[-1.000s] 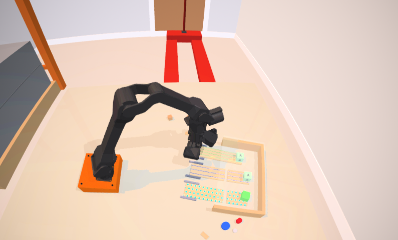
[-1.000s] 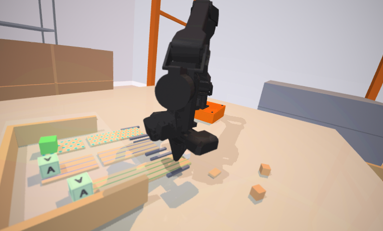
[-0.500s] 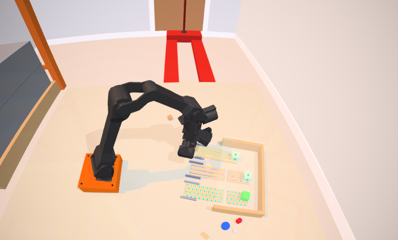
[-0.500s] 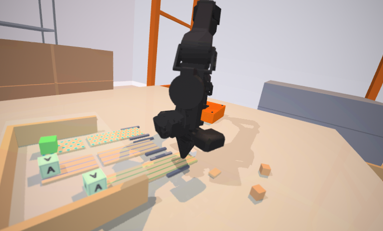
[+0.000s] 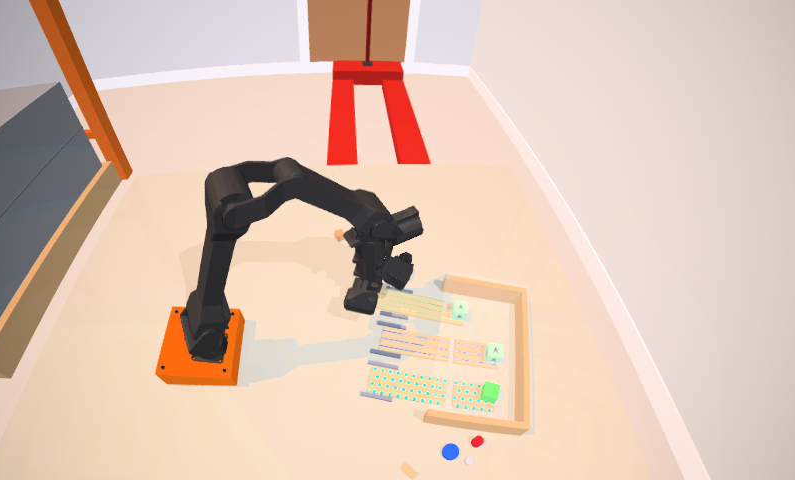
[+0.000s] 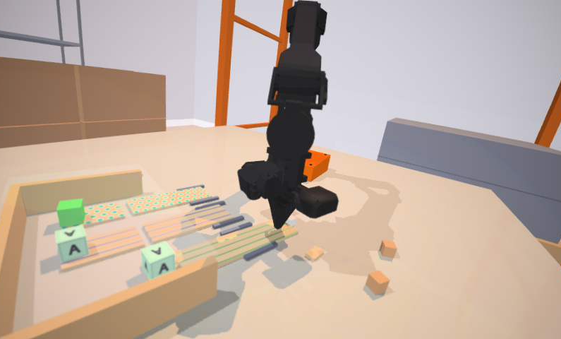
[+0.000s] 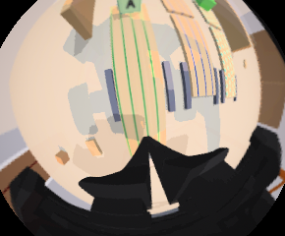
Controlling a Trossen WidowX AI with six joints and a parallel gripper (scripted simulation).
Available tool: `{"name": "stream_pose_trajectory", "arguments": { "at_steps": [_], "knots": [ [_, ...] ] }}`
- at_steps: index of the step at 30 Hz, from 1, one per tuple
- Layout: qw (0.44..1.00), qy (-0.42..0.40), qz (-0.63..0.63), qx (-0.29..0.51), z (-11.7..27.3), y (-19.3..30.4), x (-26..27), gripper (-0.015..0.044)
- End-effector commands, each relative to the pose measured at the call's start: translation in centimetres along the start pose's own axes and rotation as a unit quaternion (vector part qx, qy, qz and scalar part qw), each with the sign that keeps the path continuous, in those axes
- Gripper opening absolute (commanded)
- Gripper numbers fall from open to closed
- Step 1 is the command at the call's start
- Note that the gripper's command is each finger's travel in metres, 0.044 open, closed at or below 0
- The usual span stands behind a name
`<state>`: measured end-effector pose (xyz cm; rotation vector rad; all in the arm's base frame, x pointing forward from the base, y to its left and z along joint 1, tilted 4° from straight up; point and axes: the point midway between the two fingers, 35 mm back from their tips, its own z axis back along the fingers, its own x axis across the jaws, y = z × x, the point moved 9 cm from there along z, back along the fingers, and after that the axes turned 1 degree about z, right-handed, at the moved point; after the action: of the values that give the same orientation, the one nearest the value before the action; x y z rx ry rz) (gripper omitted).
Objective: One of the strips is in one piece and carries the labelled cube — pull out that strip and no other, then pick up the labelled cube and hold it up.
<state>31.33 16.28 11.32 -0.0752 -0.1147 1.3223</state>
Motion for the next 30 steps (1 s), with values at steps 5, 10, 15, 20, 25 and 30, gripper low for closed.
{"name": "stream_pose_trajectory", "arguments": {
  "at_steps": [5,10,15,20,25,30],
  "knots": [
    [1.000,0.006,0.001,0.010,-0.5,1.7,-0.1,0.0000],
    [1.000,0.006,0.001,0.010,-0.5,2.5,-0.1,0.0000],
    [1.000,0.006,0.001,0.011,-0.5,3.3,-0.1,0.0000],
    [1.000,0.006,0.001,0.011,-0.5,4.1,-0.1,0.0000],
    [1.000,0.006,0.001,0.012,-0.5,4.9,-0.1,0.0000],
    [1.000,0.006,0.001,0.012,-0.5,5.7,-0.1,0.0000]
  ]
}}
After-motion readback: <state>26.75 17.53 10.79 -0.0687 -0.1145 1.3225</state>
